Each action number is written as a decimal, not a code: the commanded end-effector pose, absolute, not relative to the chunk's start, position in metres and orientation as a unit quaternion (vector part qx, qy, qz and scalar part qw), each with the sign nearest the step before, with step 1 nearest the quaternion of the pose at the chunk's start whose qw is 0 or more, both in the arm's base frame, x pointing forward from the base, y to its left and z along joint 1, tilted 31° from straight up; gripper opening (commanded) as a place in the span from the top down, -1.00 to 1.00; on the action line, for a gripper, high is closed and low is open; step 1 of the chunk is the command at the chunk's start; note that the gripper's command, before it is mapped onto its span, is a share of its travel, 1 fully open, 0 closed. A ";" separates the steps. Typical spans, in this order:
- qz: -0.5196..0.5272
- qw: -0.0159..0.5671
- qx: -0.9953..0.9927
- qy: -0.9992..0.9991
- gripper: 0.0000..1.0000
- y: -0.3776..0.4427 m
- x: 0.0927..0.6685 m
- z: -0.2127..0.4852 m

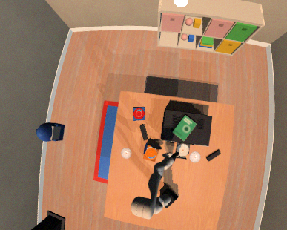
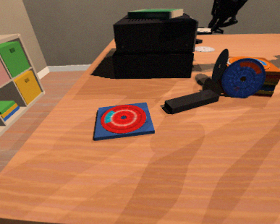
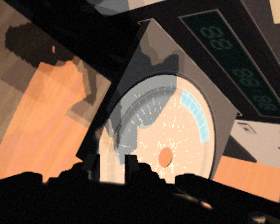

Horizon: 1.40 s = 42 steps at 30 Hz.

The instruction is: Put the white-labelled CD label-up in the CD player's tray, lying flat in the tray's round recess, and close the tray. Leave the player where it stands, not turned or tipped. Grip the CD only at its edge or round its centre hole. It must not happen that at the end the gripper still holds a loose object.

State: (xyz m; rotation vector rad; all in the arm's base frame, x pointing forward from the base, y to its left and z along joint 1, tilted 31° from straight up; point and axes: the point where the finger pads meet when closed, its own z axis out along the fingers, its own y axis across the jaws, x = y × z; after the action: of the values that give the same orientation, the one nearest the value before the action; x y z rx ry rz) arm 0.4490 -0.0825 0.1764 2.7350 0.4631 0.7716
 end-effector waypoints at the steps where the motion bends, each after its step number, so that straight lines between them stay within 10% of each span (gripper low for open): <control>1: 0.263 0.124 0.944 0.157 0.52 -0.087 0.450 0.178; 42: 0.255 0.077 0.949 0.170 0.52 -0.089 0.451 0.178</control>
State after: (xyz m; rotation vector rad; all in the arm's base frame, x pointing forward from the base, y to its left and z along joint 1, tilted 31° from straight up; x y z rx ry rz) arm 0.4509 -0.0845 0.1780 2.8374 0.5228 0.7668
